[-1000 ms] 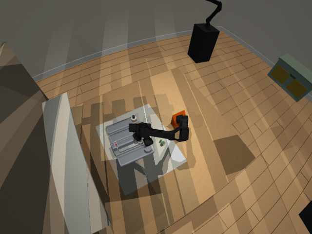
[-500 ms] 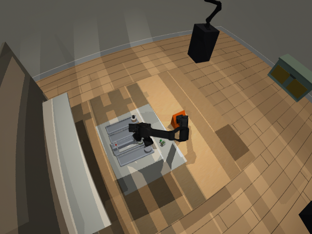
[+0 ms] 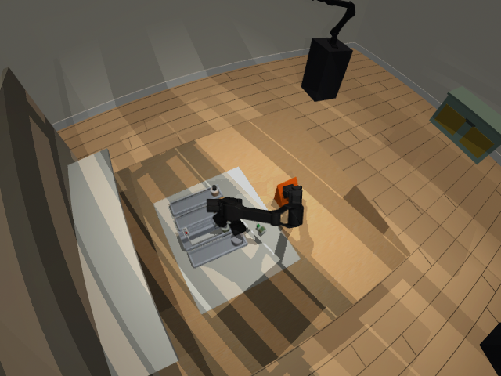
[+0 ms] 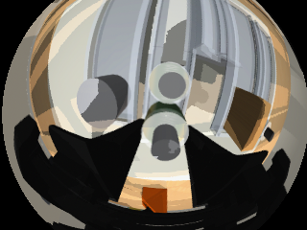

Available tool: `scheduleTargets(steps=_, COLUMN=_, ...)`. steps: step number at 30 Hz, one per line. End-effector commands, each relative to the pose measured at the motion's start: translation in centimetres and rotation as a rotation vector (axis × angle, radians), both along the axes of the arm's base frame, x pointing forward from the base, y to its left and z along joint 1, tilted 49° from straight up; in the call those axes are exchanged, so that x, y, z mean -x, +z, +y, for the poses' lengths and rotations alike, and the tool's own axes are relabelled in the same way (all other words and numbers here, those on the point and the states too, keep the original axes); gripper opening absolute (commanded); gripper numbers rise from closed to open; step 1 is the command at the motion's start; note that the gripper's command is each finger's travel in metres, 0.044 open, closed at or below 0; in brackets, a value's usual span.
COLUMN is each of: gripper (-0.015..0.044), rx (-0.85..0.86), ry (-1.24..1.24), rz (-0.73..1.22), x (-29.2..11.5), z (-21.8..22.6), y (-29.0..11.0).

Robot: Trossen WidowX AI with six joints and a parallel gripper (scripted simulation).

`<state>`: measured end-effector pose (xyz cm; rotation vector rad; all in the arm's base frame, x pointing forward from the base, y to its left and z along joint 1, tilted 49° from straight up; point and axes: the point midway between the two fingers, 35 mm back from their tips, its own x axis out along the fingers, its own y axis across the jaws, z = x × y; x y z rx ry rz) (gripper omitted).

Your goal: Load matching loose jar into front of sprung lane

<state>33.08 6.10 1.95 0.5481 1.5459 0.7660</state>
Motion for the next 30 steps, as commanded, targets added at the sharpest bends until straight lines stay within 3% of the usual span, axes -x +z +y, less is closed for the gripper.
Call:
scheduleTargets(steps=1, gripper=0.0000, rx=-0.015, ry=-0.008, rz=-0.014, x=-0.37, z=0.17, y=0.16)
scheduleTargets(steps=30, gripper=0.0000, rx=-0.015, ry=-0.008, rz=-0.014, x=-0.56, z=0.50, y=-0.10)
